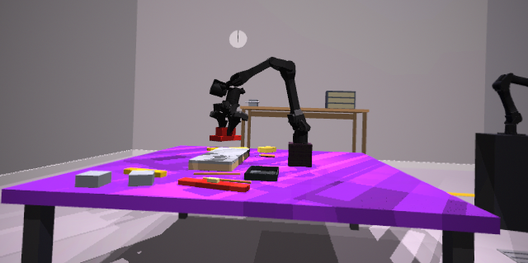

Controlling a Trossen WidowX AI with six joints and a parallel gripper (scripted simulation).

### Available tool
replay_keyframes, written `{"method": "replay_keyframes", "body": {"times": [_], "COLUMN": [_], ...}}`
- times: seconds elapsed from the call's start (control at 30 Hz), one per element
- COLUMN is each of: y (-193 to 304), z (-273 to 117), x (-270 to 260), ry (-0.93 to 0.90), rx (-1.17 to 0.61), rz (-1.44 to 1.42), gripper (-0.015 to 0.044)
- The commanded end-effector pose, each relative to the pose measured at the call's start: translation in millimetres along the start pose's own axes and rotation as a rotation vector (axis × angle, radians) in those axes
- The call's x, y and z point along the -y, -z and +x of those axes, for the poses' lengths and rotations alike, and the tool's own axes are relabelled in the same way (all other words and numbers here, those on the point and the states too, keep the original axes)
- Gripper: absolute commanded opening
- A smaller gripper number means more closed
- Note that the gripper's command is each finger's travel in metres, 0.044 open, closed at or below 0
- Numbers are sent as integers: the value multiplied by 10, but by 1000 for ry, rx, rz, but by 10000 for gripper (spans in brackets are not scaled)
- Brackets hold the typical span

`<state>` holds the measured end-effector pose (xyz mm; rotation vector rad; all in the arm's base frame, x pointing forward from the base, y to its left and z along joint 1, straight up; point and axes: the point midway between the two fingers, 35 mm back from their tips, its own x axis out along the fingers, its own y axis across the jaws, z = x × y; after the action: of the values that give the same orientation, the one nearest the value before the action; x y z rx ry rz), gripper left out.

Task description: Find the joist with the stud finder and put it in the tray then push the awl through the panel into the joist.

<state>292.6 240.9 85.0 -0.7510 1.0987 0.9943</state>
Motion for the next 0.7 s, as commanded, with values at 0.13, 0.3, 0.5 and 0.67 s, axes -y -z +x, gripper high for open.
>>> {"method": "replay_keyframes", "body": {"times": [0.13, 0.3, 0.5, 0.67], "y": [-135, -188, -215, -207], "z": [70, 105, 135, 151], "x": [-511, -829, -1212, -1530], "ry": [-39, -64, -94, -119], "rx": [2, 3, 4, 5], "rz": [-124, -204, -300, -380], "gripper": [0, 0, 0, 0]}}
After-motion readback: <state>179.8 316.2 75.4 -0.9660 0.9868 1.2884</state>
